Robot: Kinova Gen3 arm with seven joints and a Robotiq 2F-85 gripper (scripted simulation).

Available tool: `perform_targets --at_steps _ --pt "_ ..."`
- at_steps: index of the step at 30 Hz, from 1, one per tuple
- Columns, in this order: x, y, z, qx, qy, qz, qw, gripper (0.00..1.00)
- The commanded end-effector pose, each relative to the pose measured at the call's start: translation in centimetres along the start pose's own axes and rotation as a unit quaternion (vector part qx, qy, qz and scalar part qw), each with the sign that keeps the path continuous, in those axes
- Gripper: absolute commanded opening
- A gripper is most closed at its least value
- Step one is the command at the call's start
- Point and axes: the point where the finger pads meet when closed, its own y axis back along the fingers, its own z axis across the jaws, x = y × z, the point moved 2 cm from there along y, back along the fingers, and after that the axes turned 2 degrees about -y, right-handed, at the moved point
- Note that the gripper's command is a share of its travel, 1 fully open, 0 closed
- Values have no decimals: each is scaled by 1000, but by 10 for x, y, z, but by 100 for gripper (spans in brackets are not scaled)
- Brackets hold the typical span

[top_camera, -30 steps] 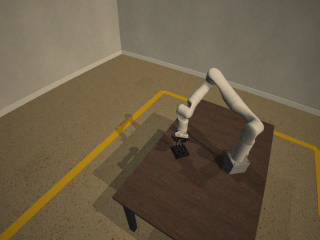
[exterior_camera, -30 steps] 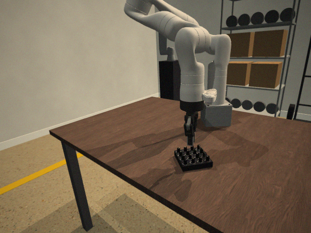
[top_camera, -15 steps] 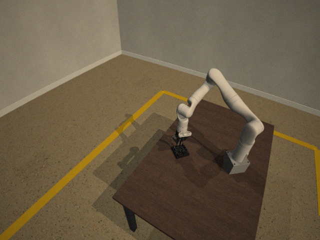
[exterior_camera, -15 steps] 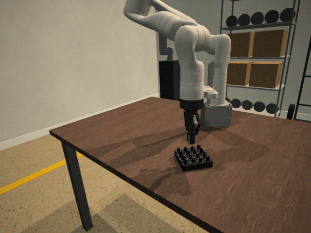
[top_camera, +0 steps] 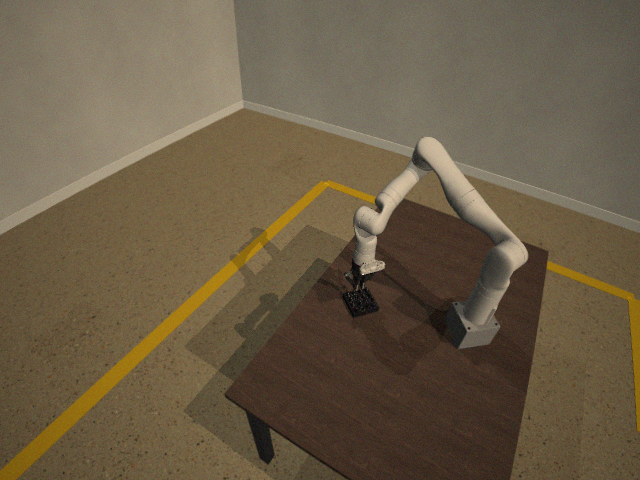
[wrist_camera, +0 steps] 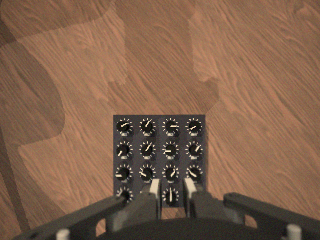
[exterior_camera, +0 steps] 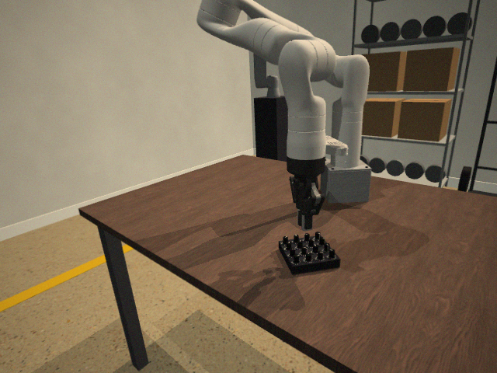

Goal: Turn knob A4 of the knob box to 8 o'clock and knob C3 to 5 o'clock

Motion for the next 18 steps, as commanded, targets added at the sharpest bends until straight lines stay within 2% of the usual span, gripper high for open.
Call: perform_targets --at_steps 1,18 --pt "0 1 0 -1 3 0 1000 19" --pt "0 1 0 -1 6 0 1000 19"
